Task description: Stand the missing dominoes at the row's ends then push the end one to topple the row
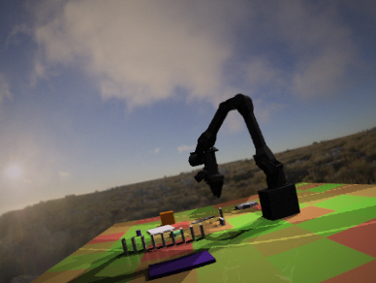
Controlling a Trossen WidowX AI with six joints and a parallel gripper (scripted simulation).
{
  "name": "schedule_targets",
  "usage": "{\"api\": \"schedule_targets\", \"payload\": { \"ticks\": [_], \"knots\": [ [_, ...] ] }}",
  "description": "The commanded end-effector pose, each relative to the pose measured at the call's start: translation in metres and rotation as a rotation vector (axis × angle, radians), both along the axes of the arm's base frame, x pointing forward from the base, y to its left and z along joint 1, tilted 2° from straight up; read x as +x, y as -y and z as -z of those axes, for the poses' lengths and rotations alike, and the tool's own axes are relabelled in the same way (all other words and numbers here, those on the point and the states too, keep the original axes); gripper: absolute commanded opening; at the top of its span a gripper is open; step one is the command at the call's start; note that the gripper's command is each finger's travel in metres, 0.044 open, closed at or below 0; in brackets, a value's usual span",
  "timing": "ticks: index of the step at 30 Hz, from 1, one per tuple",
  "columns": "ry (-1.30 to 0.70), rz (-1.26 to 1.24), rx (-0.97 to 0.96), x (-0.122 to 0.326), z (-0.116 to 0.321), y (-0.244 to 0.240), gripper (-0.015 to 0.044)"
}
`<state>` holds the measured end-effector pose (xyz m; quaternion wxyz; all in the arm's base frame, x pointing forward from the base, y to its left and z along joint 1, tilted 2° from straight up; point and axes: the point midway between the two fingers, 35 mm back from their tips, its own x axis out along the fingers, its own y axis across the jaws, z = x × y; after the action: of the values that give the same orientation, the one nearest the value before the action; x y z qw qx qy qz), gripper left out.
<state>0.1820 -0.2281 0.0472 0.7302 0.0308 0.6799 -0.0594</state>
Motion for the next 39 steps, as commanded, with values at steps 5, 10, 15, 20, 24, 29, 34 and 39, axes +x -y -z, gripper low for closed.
{"api": "schedule_targets", "payload": {
  "ticks": [5, 10, 15, 20, 24, 29, 34, 39],
  "knots": [
    [-0.021, -0.008, -0.001, 0.0, 0.032, 0.002, 0.044],
    [-0.022, -0.008, 0.0, 0.0, 0.064, 0.002, 0.044],
    [-0.022, -0.008, 0.0, 0.0, 0.068, 0.002, 0.044],
    [-0.022, -0.008, 0.0, 0.0, 0.077, 0.002, 0.044],
    [-0.022, -0.008, 0.0, 0.0, 0.079, 0.002, 0.0414],
    [-0.022, -0.008, 0.0, 0.0, 0.079, 0.002, 0.0282],
    [-0.022, -0.008, 0.0, 0.0, 0.079, 0.002, 0.0151],
    [-0.022, -0.008, 0.0, 0.0, 0.079, 0.002, 0.0107]
  ]
}}
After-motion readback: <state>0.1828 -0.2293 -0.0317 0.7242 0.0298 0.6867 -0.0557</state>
